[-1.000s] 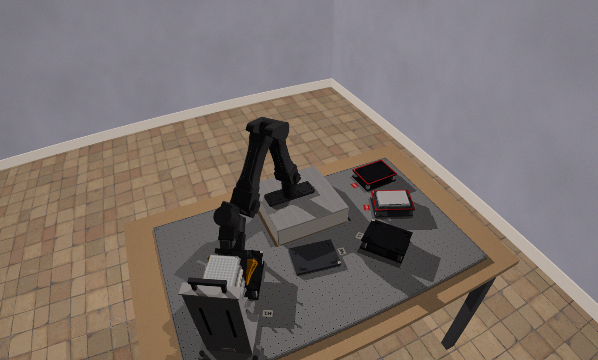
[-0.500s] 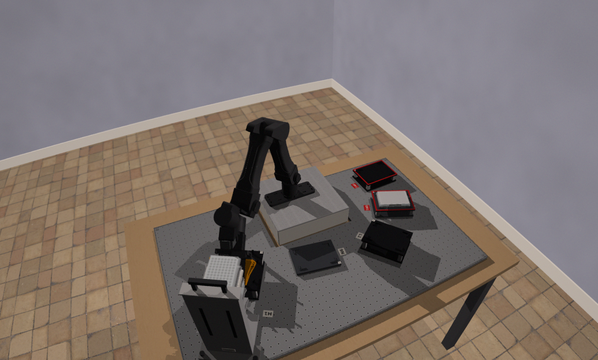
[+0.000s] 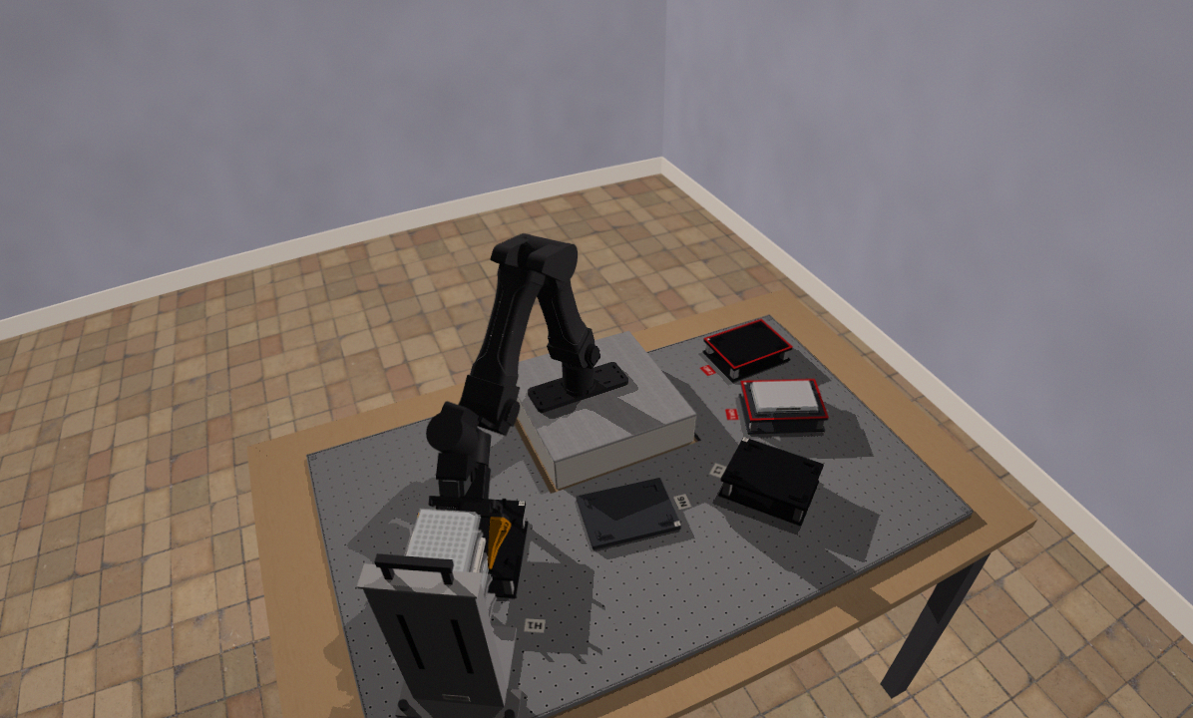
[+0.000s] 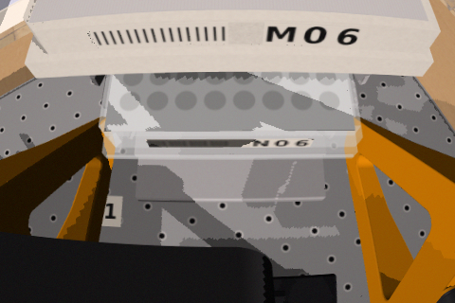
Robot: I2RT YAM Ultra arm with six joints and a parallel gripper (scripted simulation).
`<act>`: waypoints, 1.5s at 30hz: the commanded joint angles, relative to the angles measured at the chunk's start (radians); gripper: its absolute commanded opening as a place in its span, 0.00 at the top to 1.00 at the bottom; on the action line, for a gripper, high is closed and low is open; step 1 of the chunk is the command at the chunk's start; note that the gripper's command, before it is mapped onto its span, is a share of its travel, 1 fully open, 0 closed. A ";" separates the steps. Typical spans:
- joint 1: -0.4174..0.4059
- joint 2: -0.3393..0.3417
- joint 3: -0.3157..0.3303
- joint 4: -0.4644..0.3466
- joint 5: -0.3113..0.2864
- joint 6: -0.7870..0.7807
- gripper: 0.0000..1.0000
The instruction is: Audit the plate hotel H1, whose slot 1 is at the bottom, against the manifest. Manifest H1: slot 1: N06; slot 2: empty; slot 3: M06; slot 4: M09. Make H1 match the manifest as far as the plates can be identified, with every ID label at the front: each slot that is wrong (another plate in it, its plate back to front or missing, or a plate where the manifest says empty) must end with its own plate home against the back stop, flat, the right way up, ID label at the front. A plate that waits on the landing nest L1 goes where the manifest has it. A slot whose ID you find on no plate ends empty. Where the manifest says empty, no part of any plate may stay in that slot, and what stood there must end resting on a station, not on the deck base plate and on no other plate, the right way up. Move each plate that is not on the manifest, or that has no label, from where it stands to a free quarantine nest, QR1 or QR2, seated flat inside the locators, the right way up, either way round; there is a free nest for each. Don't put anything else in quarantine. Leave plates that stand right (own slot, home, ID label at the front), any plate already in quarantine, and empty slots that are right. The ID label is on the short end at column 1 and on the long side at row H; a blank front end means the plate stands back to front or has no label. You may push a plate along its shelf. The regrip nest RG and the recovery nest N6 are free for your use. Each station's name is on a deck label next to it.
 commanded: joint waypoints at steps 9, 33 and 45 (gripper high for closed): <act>0.005 -0.023 0.036 0.008 -0.001 0.007 0.14; 0.005 -0.034 0.039 -0.013 -0.001 0.007 0.14; 0.005 -0.034 0.039 -0.013 -0.001 0.007 0.14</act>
